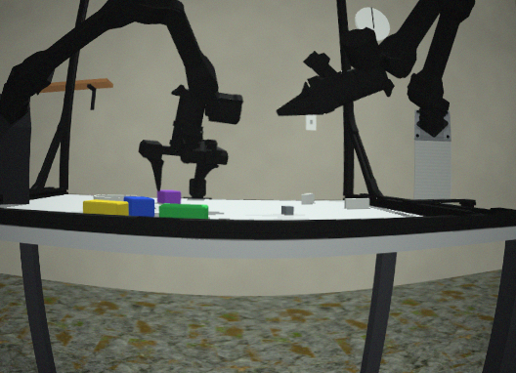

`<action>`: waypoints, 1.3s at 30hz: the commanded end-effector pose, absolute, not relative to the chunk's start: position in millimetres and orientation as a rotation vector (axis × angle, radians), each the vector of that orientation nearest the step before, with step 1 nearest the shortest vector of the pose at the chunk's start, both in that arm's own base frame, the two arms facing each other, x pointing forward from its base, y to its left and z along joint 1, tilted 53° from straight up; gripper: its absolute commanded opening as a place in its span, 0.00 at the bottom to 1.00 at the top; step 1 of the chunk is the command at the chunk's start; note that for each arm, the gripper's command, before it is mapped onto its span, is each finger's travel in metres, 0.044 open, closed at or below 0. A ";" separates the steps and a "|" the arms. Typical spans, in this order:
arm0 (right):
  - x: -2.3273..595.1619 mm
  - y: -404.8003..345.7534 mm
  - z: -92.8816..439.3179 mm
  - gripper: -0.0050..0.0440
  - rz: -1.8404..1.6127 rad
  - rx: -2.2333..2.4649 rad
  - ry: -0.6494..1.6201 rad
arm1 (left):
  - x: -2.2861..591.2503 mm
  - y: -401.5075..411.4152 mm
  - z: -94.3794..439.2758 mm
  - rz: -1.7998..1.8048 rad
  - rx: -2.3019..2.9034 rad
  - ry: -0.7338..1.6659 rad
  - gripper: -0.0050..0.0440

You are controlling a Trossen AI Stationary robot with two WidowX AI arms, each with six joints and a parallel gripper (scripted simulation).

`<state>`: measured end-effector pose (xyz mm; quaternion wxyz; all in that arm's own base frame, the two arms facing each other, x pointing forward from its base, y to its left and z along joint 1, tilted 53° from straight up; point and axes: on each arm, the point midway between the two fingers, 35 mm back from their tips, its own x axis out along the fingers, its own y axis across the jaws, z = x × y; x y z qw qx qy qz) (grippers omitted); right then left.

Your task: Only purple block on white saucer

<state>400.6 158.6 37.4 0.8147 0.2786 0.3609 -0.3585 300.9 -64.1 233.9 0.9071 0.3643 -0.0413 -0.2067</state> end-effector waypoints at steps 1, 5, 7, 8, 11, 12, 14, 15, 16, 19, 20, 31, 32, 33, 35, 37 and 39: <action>397.8 171.5 24.7 0.92 -0.794 0.561 0.742 | 293.6 -73.8 231.0 -0.453 0.777 -0.118 0.92; 391.7 183.6 12.6 0.92 -0.805 0.527 0.707 | 287.1 -82.1 228.1 -0.479 0.800 -0.150 0.92; 388.9 188.9 7.4 0.92 -0.807 0.513 0.690 | 284.0 -85.8 226.8 -0.490 0.810 -0.166 0.92; 387.5 191.5 4.9 0.92 -0.808 0.506 0.682 | 282.5 -87.5 226.2 -0.496 0.815 -0.173 0.92; 383.5 198.4 -1.9 0.92 -0.810 0.488 0.657 | 278.4 -92.1 224.6 -0.510 0.829 -0.193 0.92; 382.2 200.6 -4.0 0.92 -0.810 0.482 0.649 | 277.1 -93.6 224.1 -0.515 0.833 -0.200 0.92; 379.8 205.4 -7.2 0.92 -0.807 0.475 0.633 | 274.8 -96.1 223.3 -0.523 0.841 -0.211 0.92; 379.8 205.4 -7.2 0.92 -0.807 0.475 0.633 | 274.8 -96.1 223.3 -0.523 0.841 -0.211 0.92; 379.8 205.4 -7.2 0.92 -0.807 0.475 0.633 | 274.8 -96.1 223.3 -0.523 0.841 -0.211 0.92; 376.6 213.4 -10.1 0.92 -0.799 0.473 0.609 | 272.1 -99.3 222.6 -0.532 0.850 -0.226 0.92; 375.6 215.8 -11.0 0.92 -0.796 0.473 0.602 | 271.3 -100.2 222.5 -0.535 0.853 -0.231 0.92; 367.2 234.1 -17.7 0.92 -0.771 0.471 0.547 | 264.9 -107.2 221.0 -0.557 0.873 -0.265 0.92; 367.2 234.1 -17.7 0.92 -0.771 0.471 0.547 | 264.9 -107.2 221.0 -0.557 0.873 -0.265 0.92; 367.2 234.1 -17.7 0.92 -0.771 0.471 0.547 | 264.9 -107.2 221.0 -0.557 0.873 -0.265 0.92; 366.3 236.0 -18.4 0.92 -0.769 0.471 0.541 | 264.3 -107.9 220.8 -0.559 0.875 -0.269 0.92; 365.6 237.5 -18.9 0.92 -0.766 0.471 0.536 | 263.8 -108.5 220.7 -0.561 0.877 -0.272 0.92; 365.0 238.6 -19.4 0.92 -0.764 0.471 0.533 | 263.3 -108.9 220.6 -0.562 0.878 -0.274 0.92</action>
